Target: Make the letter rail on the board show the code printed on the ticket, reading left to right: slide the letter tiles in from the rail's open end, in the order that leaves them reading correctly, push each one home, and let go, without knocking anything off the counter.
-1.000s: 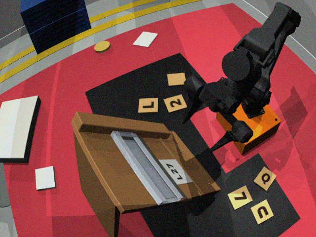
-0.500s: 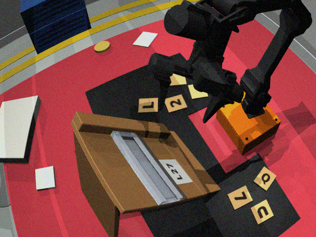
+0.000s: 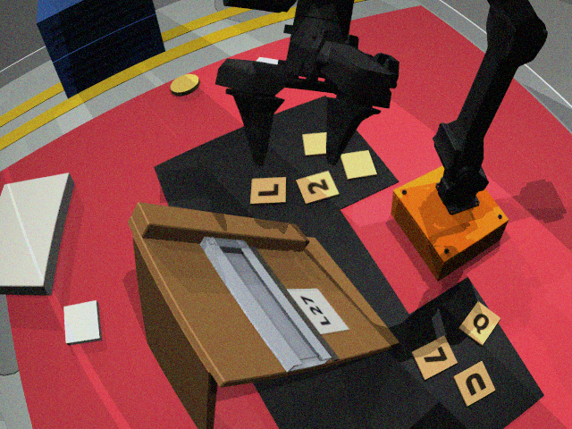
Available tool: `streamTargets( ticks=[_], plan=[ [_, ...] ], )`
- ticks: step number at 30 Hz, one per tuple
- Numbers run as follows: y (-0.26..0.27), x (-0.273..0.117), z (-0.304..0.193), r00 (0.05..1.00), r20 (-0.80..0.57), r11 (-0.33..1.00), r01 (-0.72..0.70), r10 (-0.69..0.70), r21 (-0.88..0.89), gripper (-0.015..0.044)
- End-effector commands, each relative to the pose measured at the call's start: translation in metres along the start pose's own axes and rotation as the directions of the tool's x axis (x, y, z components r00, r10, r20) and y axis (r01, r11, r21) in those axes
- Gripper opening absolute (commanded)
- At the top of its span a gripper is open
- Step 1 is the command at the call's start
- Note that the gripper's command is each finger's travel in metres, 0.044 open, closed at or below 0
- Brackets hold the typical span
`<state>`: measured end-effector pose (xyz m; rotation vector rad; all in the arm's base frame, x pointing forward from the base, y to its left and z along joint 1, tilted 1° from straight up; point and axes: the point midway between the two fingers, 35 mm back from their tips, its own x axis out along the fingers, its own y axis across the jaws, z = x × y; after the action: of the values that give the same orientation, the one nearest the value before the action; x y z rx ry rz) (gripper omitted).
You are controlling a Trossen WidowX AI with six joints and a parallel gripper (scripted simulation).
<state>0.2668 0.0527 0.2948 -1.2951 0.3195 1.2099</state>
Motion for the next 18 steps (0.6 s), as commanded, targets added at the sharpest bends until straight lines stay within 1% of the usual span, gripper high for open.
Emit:
streamTargets(
  ticks=[1, 9, 13, 18],
  plan=[
    [-0.001, -0.001, 0.000, 1.000, 0.010, 1.000, 0.002, -0.002, -0.018, 0.0440],
    [-0.001, -0.001, 0.002, 1.000, 0.010, 1.000, 0.002, -0.001, -0.018, 0.0440],
    [0.003, -0.002, 0.031, 1.000, 0.012, 1.000, 0.002, -0.001, -0.016, 0.0440],
    [0.003, -0.002, 0.032, 1.000, 0.012, 1.000, 0.002, -0.002, -0.016, 0.0440]
  ],
)
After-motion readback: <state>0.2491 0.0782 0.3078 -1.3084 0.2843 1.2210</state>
